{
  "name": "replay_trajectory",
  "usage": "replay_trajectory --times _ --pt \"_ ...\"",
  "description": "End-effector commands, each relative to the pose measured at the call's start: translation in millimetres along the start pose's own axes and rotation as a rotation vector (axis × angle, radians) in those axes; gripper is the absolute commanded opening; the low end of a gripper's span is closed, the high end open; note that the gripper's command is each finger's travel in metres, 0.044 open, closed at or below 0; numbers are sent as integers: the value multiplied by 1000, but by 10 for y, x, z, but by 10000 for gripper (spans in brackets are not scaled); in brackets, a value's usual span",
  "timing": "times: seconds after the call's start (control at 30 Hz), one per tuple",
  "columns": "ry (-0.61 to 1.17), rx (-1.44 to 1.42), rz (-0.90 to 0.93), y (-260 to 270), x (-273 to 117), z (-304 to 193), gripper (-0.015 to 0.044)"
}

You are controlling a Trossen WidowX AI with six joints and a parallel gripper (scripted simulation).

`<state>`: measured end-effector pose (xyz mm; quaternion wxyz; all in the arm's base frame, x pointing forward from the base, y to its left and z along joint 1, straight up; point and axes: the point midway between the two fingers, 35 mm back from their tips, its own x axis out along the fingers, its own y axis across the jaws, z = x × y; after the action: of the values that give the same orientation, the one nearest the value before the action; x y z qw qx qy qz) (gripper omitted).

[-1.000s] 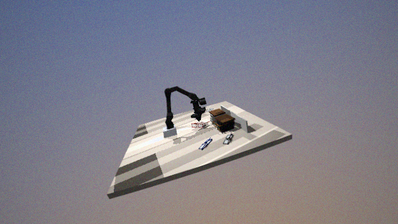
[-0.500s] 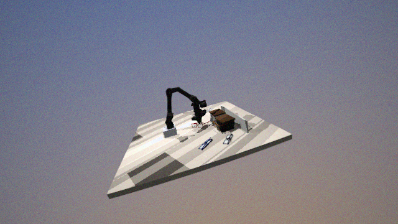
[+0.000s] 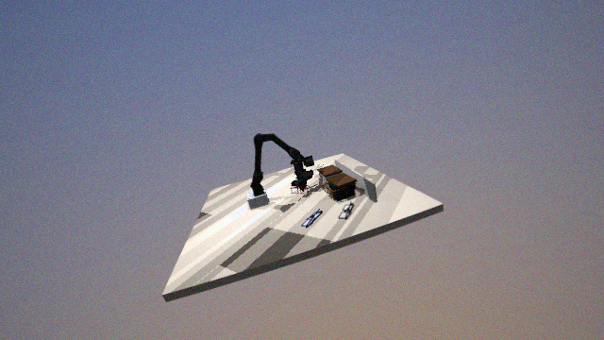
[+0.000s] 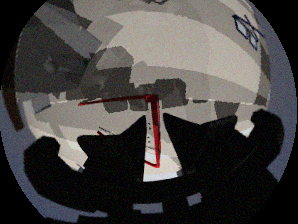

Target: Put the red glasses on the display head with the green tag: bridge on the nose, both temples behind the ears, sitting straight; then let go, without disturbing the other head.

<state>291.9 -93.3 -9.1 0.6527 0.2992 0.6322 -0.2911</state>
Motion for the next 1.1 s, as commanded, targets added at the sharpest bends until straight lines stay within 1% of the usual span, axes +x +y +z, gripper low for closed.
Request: replay_trajectory --times 0.0,0.27,0.87,1.07 --pt "1 -5 -6 -18 42 -8 120" --pt "1 -5 -6 23 42 -8 120" --pt "5 -5 -3 5 38 -17 0" --pt "5 -5 -3 9 3 -11 0"
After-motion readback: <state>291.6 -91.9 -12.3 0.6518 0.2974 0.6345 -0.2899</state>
